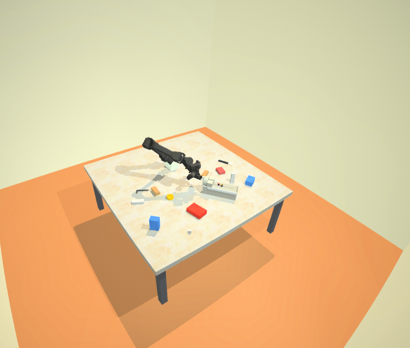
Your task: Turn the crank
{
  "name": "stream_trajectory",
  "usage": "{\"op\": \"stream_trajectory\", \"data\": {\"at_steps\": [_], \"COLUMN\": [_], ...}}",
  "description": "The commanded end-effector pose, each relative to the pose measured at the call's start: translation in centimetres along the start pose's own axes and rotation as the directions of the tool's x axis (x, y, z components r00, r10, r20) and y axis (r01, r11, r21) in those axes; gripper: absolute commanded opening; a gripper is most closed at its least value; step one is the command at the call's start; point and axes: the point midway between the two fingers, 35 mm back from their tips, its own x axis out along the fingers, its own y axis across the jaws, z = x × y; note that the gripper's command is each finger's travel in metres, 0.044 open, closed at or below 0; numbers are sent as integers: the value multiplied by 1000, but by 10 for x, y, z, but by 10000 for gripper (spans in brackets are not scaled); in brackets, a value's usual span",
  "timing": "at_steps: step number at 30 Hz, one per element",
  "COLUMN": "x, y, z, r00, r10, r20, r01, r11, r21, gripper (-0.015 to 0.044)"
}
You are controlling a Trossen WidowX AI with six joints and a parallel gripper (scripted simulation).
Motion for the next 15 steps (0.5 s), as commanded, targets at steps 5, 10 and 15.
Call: {"op": "stream_trajectory", "data": {"at_steps": [5,10,15], "x": [0,0,1], "y": [10,10,11], "z": [-1,-1,-1], "r00": [1000,1000,1000], "r10": [21,21,21], "r20": [1,1,1], "r01": [-21,-21,-21], "r11": [1000,1000,1000], "r21": [-13,-13,-13], "gripper": [0,0,0]}}
